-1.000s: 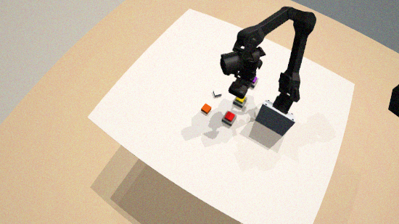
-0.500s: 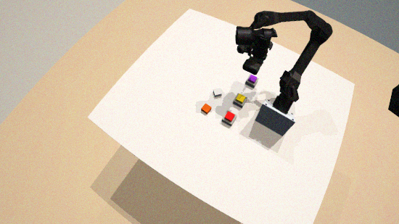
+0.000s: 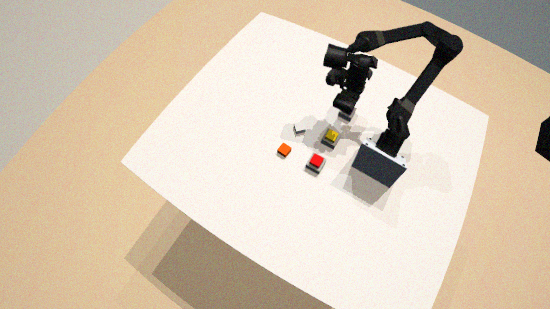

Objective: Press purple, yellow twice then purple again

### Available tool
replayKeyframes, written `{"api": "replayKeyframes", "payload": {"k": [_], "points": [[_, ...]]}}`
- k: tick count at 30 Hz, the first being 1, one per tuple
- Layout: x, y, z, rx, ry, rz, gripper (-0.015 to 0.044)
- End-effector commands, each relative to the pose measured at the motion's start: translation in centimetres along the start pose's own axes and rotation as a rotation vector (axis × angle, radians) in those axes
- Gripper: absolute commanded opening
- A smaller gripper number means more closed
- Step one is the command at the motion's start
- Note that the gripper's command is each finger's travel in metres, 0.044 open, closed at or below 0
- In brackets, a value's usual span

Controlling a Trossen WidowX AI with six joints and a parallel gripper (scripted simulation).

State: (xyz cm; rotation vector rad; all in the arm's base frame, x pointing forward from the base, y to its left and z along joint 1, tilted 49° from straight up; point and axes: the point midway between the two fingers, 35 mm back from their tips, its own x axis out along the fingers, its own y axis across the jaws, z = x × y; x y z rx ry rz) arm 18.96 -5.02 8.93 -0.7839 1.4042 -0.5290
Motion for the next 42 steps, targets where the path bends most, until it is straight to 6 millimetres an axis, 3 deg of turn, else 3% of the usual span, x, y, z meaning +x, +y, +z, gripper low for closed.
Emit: {"api": "replayKeyframes", "payload": {"k": [1,19,39,42], "points": [[0.7,-0.1,-0.1,-0.003,-0.002,-0.003,0.0020],[3.4,-0.1,-0.2,-0.003,-0.002,-0.005,0.0020],[3.4,-0.1,-0.2,-0.003,-0.002,-0.005,0.0020],[1.8,0.0,-0.1,0.000,-0.004,-0.001,0.0020]]}}
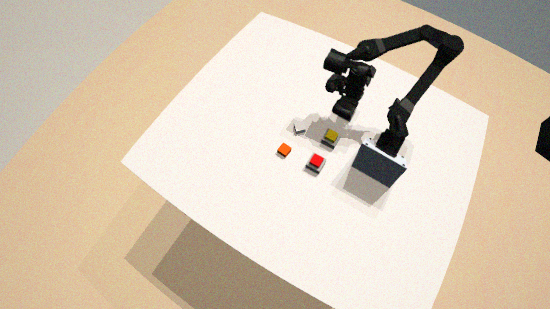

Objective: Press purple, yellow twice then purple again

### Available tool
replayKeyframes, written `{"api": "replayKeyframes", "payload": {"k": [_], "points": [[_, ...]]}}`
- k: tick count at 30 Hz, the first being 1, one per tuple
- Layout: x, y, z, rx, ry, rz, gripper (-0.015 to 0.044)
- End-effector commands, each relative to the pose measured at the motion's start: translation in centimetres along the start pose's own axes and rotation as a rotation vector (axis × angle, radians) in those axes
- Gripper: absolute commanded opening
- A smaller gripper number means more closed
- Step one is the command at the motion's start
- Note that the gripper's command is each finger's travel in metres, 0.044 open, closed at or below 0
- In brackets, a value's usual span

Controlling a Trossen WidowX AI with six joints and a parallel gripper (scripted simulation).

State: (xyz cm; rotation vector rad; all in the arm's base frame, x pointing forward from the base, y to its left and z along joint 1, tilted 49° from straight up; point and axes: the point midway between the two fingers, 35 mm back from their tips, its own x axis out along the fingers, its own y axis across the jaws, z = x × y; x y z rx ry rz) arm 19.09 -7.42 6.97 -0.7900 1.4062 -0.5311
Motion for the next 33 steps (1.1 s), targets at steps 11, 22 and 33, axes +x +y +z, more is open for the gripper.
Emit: {"api": "replayKeyframes", "payload": {"k": [11,22,33], "points": [[-4.5,2.5,3.2,-0.010,-0.016,0.030,0.0151],[-8.9,14.9,9.2,-0.036,-0.016,0.073,0.0400],[-9.9,30.5,7.6,-0.006,-0.007,0.029,0.0400]]}}
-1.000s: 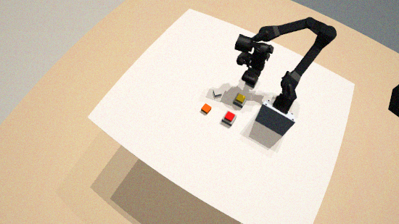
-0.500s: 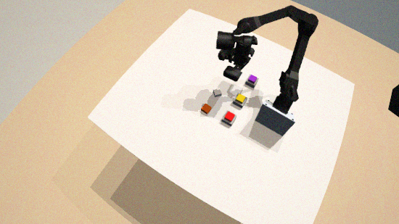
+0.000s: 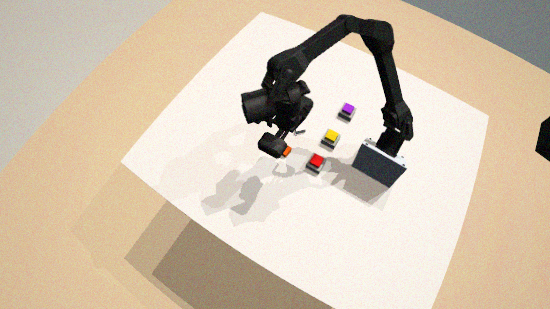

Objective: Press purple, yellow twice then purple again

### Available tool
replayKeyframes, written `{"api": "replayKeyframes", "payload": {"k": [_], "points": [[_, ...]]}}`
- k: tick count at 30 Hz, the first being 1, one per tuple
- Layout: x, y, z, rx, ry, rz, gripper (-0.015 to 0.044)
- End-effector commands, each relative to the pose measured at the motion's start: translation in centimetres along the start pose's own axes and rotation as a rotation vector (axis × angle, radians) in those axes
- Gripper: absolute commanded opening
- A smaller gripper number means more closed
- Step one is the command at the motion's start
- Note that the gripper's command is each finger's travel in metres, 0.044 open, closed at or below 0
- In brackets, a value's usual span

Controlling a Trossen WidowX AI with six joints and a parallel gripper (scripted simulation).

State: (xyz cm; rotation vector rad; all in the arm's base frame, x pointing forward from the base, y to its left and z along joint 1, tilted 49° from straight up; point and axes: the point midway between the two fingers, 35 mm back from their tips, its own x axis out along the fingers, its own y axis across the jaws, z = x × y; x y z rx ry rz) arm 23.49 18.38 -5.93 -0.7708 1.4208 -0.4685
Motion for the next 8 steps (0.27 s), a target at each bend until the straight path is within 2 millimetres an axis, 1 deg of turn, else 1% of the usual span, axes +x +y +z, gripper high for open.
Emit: {"api": "replayKeyframes", "payload": {"k": [1,2,3,8], "points": [[0.74,5.79,-1.61,0.024,0.004,-0.030,0.0400],[0.88,6.45,-1.85,0.028,0.003,-0.034,0.0400],[0.93,6.67,-1.93,0.029,0.003,-0.036,0.0400],[0.93,6.67,-1.93,0.029,0.003,-0.036,0.0400]]}}
